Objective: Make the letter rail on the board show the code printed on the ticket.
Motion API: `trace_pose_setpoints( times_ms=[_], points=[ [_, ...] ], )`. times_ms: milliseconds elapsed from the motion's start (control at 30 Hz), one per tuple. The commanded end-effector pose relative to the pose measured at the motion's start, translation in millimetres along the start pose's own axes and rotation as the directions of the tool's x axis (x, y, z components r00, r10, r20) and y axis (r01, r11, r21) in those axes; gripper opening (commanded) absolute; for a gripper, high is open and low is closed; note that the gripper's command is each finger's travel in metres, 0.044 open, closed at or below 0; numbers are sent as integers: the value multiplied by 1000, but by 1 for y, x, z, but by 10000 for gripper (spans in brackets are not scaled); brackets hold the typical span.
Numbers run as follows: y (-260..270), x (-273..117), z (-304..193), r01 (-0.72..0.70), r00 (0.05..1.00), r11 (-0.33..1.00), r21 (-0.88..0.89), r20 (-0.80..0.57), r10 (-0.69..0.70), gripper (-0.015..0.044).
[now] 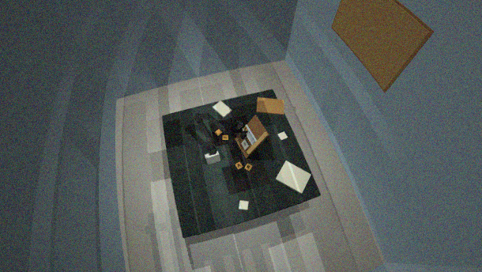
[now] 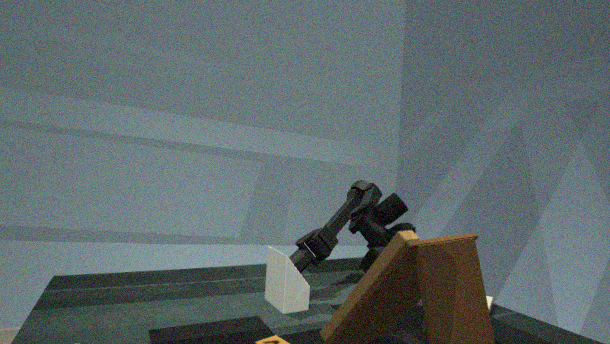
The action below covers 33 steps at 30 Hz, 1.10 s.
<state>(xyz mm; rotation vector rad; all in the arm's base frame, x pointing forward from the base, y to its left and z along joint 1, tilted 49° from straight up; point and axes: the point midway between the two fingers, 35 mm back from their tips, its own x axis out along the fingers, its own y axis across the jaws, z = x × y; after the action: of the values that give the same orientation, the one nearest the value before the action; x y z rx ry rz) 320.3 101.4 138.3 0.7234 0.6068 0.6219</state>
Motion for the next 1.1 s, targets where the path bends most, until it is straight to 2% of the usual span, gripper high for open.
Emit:
trace_pose_setpoints(
  times_ms=[0,1067],
  points=[
    [-3,0,0,-1,1000,1000,-5,-1,1,0],
    [-20,0,0,-1,1000,1000,-6,-1,1,0]
  ],
)
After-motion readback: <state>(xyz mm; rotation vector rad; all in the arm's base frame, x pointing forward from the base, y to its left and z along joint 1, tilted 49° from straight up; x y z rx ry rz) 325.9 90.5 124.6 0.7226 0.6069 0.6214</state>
